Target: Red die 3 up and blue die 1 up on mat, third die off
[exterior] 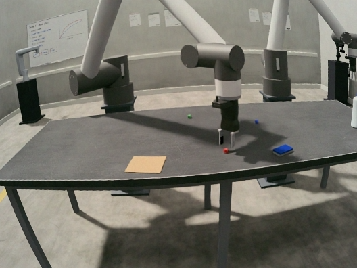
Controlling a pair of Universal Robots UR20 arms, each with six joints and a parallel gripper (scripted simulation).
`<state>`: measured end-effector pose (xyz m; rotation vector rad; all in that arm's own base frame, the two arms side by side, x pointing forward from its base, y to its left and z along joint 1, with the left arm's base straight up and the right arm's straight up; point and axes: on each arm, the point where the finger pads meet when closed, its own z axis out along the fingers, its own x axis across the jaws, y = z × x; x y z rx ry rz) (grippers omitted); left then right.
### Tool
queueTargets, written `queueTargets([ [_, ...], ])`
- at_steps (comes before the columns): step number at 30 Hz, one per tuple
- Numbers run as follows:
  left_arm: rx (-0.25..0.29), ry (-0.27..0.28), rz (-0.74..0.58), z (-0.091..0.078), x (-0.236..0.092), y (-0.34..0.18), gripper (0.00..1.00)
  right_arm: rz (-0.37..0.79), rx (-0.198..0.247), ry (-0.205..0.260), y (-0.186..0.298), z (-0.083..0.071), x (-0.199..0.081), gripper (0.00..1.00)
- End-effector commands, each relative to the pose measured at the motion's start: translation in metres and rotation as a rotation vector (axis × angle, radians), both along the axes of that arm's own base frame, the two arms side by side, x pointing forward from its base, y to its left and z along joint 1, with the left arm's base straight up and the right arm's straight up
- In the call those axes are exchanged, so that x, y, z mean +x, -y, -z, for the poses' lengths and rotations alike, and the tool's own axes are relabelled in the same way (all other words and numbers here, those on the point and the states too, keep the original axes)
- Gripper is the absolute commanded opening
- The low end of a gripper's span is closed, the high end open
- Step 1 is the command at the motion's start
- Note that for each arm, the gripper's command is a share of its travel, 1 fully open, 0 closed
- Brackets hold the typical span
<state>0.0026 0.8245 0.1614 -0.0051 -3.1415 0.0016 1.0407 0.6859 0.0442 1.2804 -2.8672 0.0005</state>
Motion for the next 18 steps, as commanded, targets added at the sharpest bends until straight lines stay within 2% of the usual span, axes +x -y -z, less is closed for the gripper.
queueTargets([
  [1,0.001,0.0,0.0,-0.001,0.0,0.0,1.0,0.0,0.001,0.001,-0.012,-0.001,-0.018,1.0],
  [5,0.001,0.0,0.0,-0.001,0.0,0.0,1.0,0.0,0.001,0.001,-0.022,-0.001,-0.034,1.0],
  [17,0.001,0.0,0.0,-0.001,0.0,0.0,1.0,0.0,0.001,0.001,-0.073,-0.001,-0.116,1.0],
  [18,0.001,0.0,0.0,-0.001,0.0,0.0,1.0,0.0,0.001,0.001,-0.073,-0.001,-0.116,1.0],
])
